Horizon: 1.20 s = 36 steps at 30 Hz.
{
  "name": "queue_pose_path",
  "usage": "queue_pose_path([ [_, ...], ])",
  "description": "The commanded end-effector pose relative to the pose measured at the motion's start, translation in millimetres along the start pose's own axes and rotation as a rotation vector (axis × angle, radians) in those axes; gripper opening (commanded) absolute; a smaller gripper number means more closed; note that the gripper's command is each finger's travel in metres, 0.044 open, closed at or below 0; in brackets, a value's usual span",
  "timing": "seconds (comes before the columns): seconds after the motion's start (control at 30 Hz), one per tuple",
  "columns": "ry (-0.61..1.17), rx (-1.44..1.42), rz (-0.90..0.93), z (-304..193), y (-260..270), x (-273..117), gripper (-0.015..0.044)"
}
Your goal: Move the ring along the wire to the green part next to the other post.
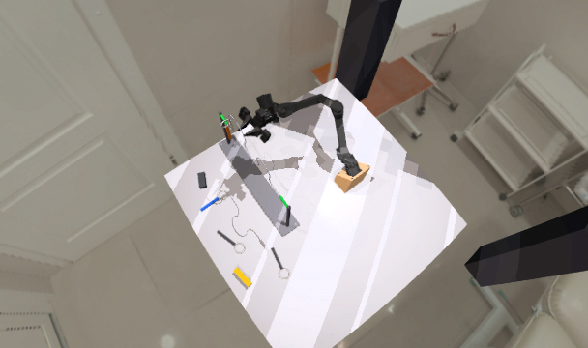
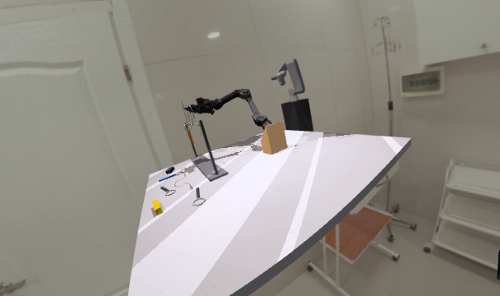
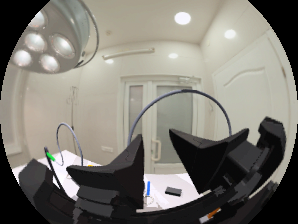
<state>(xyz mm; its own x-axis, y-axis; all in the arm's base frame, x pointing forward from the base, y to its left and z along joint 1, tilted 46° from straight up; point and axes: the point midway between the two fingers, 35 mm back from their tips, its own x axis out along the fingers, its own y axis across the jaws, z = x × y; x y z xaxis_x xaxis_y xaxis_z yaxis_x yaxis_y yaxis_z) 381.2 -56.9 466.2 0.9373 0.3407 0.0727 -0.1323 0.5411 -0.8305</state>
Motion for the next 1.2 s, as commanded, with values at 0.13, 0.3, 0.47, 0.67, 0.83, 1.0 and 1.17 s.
queue_pose_path([
  [0.13,0.054,0.023,0.007,-75,-28,-6,0.0160],
  [0.3,0.105,0.050,-0.003,-117,-43,-24,0.0160],
  [0.47,0.152,0.046,-0.052,-160,-68,-59,0.0160],
  [0.67,0.215,0.050,-0.106,-211,-93,-115,0.0160],
  [0.83,0.266,0.086,-0.142,-254,-105,-166,0.0160],
  [1.0,0.297,0.120,-0.162,-278,-106,-205,0.0160],
  [1.17,0.297,0.120,-0.162,-278,-106,-205,0.0160],
])
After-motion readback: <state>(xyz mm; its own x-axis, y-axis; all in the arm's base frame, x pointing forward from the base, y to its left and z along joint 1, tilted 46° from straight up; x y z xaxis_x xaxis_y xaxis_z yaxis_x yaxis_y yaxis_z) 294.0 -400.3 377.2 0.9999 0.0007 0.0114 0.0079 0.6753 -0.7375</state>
